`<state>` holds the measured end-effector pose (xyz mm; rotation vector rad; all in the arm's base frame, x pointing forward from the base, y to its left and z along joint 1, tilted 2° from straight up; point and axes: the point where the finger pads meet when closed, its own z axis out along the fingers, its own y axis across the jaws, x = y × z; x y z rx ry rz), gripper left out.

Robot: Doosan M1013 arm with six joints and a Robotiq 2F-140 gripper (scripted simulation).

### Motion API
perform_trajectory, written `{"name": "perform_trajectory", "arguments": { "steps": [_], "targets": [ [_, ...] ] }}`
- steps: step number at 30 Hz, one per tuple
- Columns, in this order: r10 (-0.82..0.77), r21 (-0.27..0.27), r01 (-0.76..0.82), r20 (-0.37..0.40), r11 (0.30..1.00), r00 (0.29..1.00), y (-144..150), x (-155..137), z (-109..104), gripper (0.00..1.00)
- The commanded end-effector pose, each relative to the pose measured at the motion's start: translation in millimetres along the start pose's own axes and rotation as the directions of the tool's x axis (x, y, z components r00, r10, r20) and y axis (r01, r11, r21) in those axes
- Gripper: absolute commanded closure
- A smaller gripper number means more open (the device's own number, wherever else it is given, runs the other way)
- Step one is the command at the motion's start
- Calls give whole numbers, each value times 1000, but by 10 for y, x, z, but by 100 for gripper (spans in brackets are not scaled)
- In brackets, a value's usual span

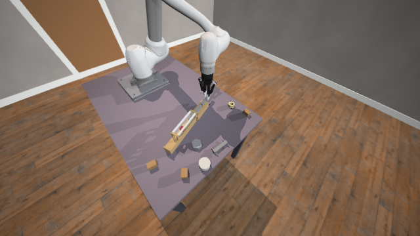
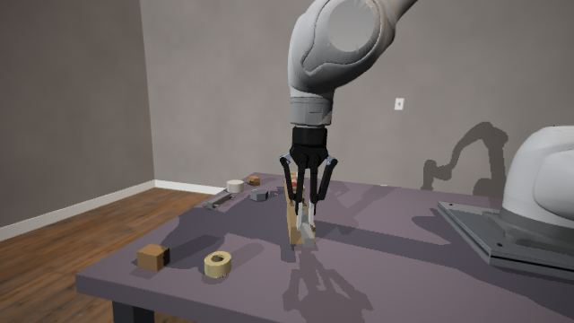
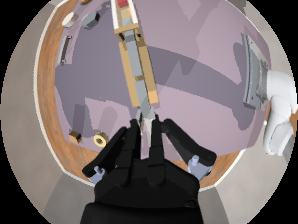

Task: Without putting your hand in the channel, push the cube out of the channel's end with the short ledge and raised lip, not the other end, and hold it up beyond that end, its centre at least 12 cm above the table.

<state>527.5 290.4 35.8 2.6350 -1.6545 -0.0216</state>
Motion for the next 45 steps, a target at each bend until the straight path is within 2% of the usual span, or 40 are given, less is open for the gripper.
{"name": "perform_trajectory", "arguments": {
  "steps": [1, 14, 29, 45],
  "targets": [
    [0, 0, 0, 0, 1000, 1000, 0, 1, -1, 100],
    [0, 0, 0, 0, 1000, 1000, 0, 46, -1, 100],
    [0, 0, 0, 0, 1000, 1000, 0, 238, -1, 100],
    [0, 0, 0, 0, 1000, 1000, -1, 633, -1, 100]
  ]
}}
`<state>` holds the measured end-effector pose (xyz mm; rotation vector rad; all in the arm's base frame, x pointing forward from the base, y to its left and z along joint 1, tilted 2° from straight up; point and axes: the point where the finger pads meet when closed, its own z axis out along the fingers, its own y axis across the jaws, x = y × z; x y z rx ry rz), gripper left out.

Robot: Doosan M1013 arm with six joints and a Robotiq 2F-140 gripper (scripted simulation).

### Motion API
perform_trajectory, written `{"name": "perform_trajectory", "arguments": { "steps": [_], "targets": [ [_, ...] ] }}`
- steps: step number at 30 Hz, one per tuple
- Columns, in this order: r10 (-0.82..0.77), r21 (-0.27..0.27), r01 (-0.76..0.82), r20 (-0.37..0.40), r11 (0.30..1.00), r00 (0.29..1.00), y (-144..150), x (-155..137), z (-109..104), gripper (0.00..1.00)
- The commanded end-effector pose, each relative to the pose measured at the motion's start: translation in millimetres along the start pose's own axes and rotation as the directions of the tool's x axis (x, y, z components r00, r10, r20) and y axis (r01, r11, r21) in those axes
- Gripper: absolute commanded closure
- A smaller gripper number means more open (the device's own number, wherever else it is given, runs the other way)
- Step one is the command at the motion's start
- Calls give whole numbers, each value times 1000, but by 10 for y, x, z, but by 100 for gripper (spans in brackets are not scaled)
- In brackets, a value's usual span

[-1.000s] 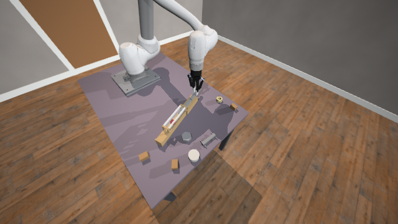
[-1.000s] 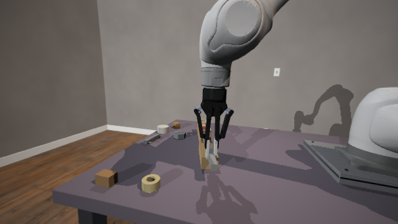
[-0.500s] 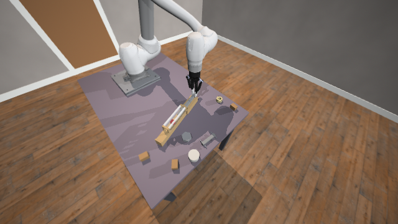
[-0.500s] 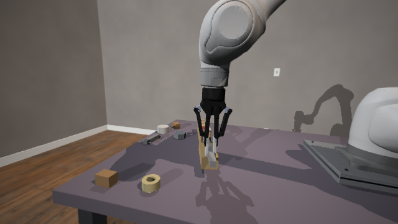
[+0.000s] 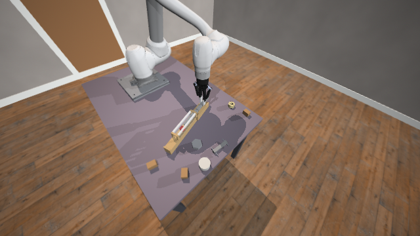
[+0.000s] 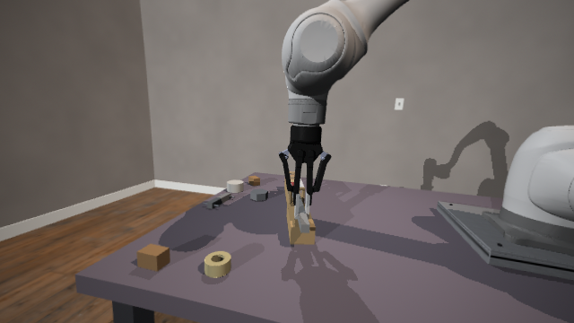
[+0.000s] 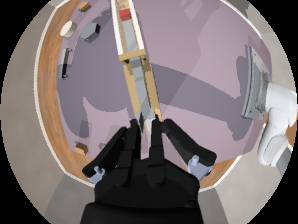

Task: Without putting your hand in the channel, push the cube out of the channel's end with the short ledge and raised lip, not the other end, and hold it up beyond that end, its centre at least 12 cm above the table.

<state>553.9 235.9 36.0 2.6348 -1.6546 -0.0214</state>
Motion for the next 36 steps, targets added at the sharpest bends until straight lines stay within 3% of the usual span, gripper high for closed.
{"name": "perform_trajectory", "arguments": {
  "steps": [1, 16, 36],
  "targets": [
    [0, 0, 0, 0, 1000, 1000, 0, 28, -1, 100],
    [0, 0, 0, 0, 1000, 1000, -1, 483, -1, 100],
    [0, 0, 0, 0, 1000, 1000, -2, 852, -1, 100]
  ]
}}
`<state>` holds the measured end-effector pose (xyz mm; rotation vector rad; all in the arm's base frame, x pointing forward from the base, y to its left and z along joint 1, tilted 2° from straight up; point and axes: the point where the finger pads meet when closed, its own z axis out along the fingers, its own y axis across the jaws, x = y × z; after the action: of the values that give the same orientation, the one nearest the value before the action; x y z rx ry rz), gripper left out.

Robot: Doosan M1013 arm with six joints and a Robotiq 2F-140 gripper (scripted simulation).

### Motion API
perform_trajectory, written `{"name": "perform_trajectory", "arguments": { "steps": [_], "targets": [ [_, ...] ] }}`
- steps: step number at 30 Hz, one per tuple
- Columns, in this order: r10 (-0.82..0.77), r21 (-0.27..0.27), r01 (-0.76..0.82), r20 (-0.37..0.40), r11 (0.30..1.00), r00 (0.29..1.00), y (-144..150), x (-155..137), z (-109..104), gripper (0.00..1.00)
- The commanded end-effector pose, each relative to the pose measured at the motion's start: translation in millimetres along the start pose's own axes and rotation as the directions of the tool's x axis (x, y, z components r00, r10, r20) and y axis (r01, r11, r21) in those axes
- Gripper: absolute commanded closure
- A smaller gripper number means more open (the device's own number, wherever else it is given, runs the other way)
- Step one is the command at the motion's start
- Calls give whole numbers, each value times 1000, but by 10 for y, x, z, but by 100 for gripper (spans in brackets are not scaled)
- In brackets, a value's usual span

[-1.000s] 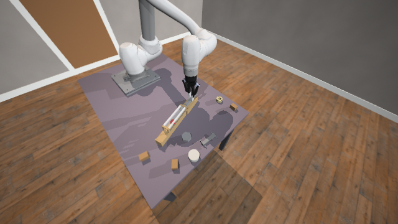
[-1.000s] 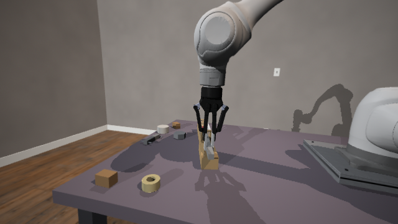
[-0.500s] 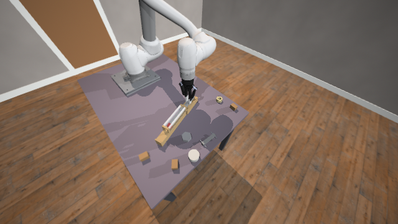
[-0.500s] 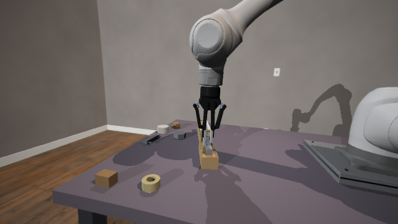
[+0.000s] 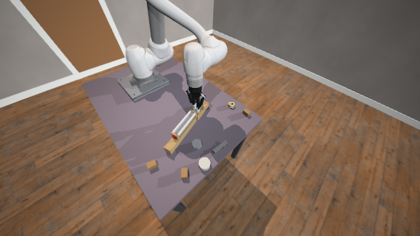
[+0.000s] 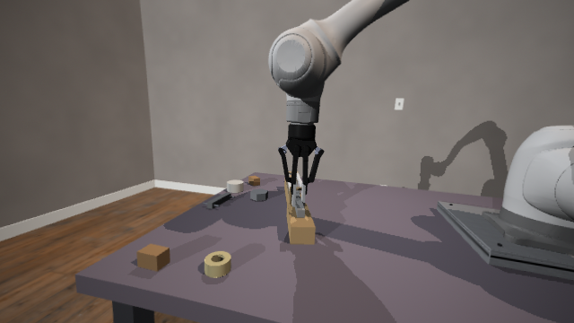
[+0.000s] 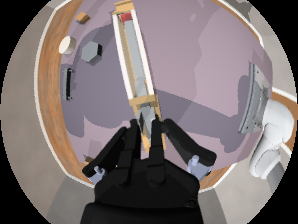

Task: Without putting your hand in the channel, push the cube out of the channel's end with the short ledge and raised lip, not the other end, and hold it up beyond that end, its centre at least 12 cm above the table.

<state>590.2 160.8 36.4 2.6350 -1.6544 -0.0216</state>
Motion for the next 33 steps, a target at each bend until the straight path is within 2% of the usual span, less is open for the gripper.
{"name": "perform_trajectory", "arguments": {
  "steps": [1, 13, 33],
  "targets": [
    [0, 0, 0, 0, 1000, 1000, 0, 33, -1, 100],
    [0, 0, 0, 0, 1000, 1000, 0, 142, -1, 100],
    [0, 0, 0, 0, 1000, 1000, 0, 154, -1, 100]
  ]
}}
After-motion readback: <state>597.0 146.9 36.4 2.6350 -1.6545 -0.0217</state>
